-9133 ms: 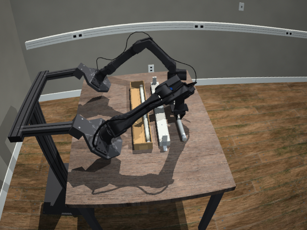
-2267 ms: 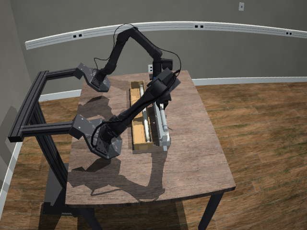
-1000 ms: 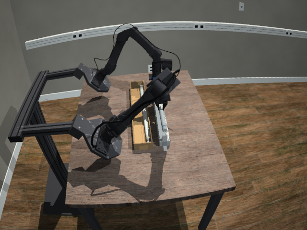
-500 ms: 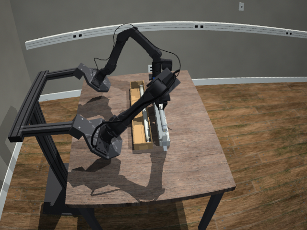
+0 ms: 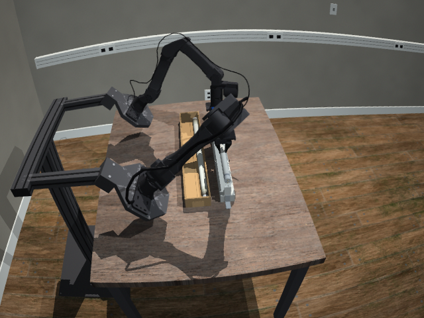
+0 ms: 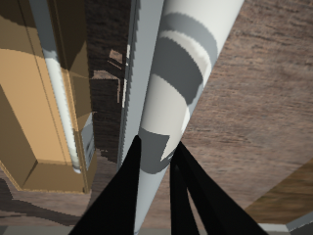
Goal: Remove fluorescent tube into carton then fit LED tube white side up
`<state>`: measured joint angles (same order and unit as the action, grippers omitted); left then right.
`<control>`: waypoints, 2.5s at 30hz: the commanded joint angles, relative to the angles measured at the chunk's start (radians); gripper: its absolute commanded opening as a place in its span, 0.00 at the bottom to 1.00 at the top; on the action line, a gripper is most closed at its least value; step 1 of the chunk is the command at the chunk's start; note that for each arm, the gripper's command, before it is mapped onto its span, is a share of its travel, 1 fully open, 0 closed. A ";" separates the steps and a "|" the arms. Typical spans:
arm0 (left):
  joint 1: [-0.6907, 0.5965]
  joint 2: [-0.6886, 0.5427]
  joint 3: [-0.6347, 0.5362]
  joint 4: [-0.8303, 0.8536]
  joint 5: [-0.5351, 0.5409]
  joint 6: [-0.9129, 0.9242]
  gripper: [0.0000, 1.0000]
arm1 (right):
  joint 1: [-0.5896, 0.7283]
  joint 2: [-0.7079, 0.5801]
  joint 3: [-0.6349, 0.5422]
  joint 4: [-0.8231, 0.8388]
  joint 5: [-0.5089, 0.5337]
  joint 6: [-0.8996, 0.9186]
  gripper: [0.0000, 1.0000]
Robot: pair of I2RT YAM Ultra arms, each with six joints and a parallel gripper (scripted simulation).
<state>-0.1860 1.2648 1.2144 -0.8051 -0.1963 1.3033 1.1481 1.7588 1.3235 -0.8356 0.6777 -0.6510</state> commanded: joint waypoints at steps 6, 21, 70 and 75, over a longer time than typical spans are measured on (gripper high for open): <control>-0.014 -0.035 -0.005 0.014 0.020 0.012 0.11 | 0.027 -0.036 0.042 -0.016 -0.012 0.010 0.11; -0.011 -0.040 0.028 0.001 0.023 0.015 0.11 | 0.033 -0.019 0.047 0.000 -0.011 0.014 0.11; 0.013 -0.020 -0.004 0.033 0.035 0.009 0.11 | 0.009 -0.023 0.031 0.024 -0.017 -0.008 0.11; 0.008 0.000 -0.024 0.035 0.036 0.011 0.11 | 0.005 0.003 0.014 0.026 -0.020 -0.009 0.11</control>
<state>-0.1753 1.2675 1.1999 -0.7841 -0.1810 1.3094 1.1461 1.7683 1.3266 -0.8345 0.6804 -0.6498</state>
